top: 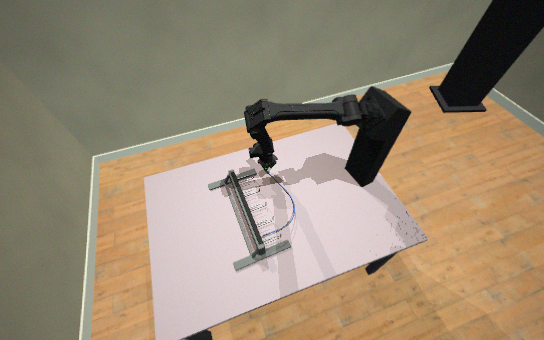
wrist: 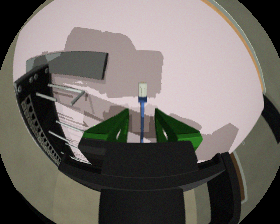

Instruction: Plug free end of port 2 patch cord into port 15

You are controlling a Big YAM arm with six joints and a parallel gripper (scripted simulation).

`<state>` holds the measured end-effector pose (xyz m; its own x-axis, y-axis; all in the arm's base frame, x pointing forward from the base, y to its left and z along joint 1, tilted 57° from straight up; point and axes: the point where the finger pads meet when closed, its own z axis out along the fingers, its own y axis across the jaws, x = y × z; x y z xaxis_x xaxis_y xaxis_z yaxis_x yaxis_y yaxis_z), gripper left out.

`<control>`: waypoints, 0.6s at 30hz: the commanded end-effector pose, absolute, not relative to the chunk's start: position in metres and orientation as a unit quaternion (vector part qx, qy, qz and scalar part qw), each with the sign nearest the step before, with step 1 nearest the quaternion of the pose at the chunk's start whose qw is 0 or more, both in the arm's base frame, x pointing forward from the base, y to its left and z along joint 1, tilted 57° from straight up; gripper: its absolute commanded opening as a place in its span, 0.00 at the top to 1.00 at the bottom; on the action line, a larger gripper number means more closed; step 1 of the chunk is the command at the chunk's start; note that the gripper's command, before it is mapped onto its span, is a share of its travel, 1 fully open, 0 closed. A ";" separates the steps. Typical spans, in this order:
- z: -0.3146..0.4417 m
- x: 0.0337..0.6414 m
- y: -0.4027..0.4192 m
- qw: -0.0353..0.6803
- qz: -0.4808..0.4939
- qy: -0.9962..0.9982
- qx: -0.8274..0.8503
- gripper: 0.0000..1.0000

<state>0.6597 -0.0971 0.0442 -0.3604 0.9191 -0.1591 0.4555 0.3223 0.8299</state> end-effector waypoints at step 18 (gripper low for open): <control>0.024 0.681 -0.083 0.320 0.357 0.744 0.464 0.64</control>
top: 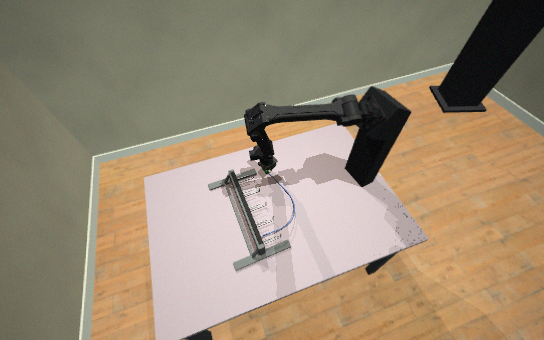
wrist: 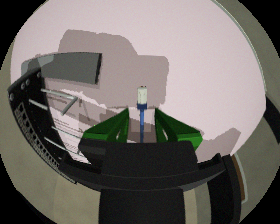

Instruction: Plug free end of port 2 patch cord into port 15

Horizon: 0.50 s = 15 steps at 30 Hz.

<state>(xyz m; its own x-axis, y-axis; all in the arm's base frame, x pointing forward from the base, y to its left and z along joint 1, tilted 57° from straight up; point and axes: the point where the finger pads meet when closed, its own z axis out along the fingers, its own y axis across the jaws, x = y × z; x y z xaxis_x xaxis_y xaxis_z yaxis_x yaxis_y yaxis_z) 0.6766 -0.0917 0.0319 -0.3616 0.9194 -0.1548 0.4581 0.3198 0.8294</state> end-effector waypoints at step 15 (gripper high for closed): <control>0.023 0.681 -0.083 0.320 0.357 0.745 0.464 0.64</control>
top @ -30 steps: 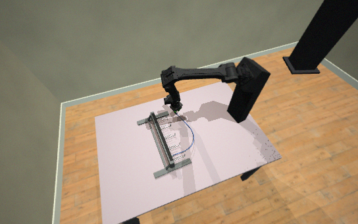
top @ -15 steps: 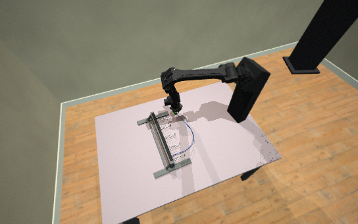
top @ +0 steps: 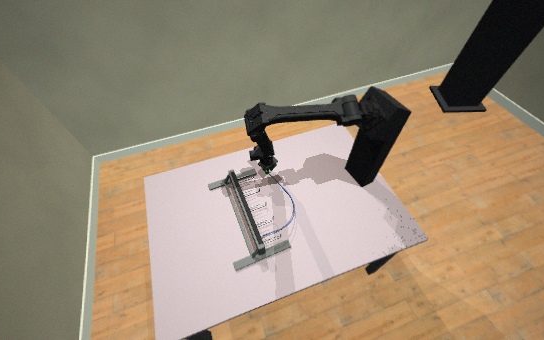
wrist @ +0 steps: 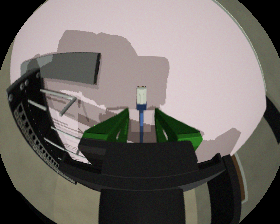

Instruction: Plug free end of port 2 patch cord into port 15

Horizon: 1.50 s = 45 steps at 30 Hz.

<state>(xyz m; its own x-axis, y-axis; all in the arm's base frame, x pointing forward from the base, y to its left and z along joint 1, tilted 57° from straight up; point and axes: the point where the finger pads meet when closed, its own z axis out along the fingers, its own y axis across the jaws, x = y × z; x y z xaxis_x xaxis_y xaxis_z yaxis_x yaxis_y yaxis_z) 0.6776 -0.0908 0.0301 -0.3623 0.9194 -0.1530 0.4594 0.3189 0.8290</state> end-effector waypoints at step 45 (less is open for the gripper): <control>0.020 0.680 -0.081 0.318 0.357 0.746 0.465 0.64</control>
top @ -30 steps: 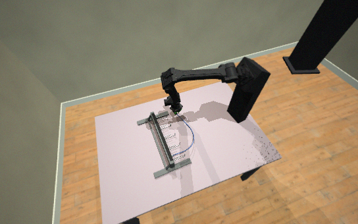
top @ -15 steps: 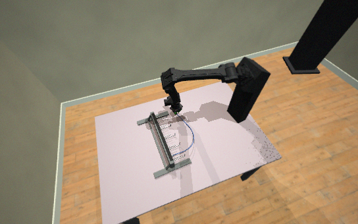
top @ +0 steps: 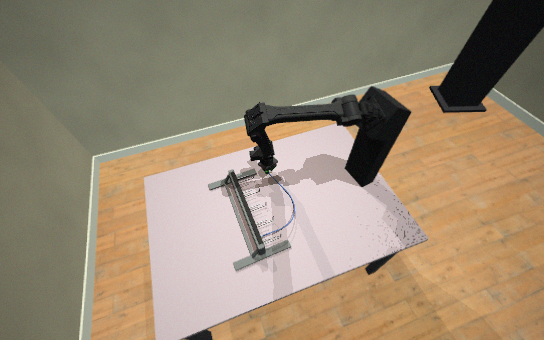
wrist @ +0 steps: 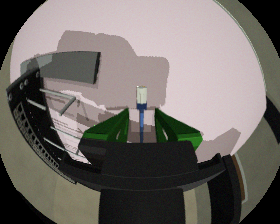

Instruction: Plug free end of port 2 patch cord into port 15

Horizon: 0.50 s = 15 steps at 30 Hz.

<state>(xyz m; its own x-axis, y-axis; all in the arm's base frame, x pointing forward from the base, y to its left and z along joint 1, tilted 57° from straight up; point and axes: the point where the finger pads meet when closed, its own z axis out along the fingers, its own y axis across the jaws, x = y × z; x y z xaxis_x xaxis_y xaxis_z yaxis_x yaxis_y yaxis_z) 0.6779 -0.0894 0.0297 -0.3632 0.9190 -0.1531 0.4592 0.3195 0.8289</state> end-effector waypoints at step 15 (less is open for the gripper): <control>0.020 0.685 -0.080 0.319 0.358 0.745 0.464 0.64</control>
<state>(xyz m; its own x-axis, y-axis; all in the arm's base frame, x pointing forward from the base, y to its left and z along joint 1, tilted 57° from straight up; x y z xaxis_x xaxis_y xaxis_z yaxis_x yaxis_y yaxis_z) 0.6804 -0.0883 0.0267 -0.3637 0.9191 -0.1519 0.4607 0.3192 0.8282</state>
